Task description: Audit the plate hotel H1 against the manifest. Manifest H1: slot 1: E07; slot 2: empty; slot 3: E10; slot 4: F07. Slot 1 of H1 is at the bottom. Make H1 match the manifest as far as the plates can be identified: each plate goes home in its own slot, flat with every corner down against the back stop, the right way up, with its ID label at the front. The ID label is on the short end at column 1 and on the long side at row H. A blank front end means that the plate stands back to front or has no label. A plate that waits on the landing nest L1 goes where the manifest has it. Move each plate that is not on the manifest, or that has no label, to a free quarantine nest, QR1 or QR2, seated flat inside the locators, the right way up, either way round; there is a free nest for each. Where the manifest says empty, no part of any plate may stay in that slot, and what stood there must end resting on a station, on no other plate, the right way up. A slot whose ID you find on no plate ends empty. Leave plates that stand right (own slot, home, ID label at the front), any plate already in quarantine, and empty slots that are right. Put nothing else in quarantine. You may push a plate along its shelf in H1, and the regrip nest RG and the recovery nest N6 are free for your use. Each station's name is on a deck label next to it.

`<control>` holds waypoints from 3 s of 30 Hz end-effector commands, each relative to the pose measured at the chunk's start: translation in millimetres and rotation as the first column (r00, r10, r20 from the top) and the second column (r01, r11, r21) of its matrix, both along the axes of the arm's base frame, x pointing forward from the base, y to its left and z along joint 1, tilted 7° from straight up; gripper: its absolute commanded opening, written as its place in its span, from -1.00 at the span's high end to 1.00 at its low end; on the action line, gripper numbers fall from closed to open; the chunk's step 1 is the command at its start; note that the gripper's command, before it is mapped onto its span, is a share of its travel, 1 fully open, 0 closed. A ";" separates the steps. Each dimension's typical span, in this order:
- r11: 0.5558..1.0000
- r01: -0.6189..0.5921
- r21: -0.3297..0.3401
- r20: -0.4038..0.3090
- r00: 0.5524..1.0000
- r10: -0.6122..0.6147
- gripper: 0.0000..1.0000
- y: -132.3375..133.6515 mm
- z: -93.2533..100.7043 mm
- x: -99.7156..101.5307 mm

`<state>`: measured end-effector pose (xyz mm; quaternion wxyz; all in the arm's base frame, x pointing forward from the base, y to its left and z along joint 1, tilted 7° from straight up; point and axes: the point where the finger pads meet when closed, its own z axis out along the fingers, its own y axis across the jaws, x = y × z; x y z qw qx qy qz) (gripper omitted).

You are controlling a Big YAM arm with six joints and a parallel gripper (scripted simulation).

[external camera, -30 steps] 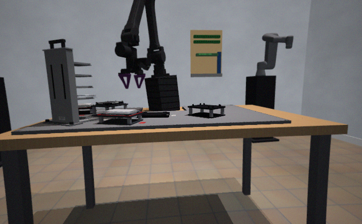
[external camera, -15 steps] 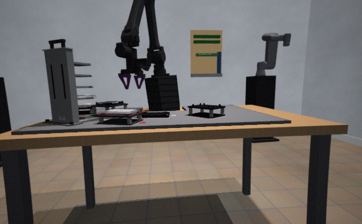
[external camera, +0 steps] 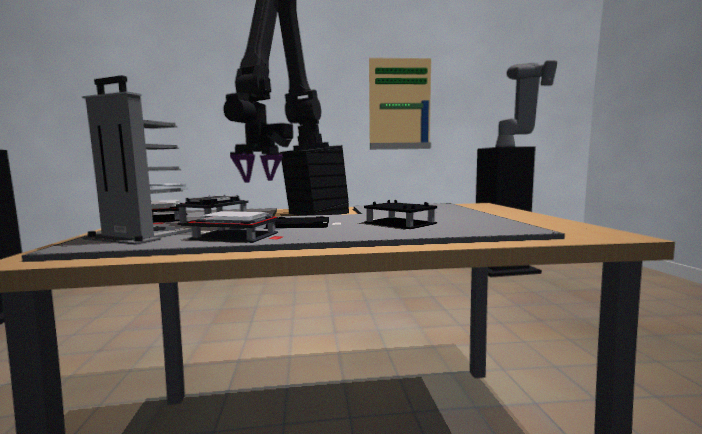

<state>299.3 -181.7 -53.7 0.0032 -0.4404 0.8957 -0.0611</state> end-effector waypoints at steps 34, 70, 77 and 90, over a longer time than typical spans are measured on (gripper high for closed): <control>1.000 -0.001 -0.012 0.027 1.000 0.002 -1.00 -7.8 -15.3 11.2; 1.000 -0.001 -0.012 0.027 1.000 0.002 -1.00 -7.8 -15.3 11.2; 1.000 -0.001 -0.012 0.027 1.000 0.002 -1.00 -7.8 -15.3 11.2; 1.000 -0.005 -0.014 0.033 0.999 0.006 -1.00 -5.3 3.5 11.4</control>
